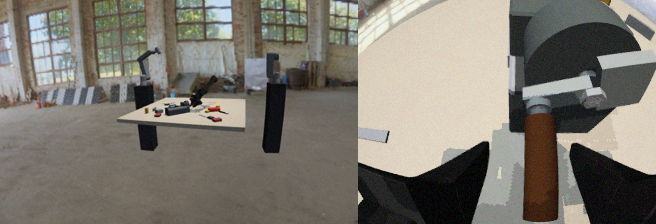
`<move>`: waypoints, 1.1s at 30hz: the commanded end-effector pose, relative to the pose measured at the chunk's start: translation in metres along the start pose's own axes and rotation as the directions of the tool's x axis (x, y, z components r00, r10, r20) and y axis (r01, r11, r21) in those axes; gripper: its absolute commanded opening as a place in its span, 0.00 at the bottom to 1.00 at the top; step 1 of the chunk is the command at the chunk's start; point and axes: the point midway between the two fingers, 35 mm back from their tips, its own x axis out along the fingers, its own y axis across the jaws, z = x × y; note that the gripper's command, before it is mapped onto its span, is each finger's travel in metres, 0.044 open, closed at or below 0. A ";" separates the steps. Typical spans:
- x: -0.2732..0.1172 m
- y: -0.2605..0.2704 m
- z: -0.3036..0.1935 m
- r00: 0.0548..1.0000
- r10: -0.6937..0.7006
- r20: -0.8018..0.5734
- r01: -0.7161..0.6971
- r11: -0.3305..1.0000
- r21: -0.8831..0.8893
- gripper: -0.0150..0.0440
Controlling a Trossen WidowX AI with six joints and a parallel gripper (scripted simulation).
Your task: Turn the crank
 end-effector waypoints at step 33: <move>-0.086 -0.008 0.118 1.000 0.014 -0.026 -0.016 0.998 -0.057 1.00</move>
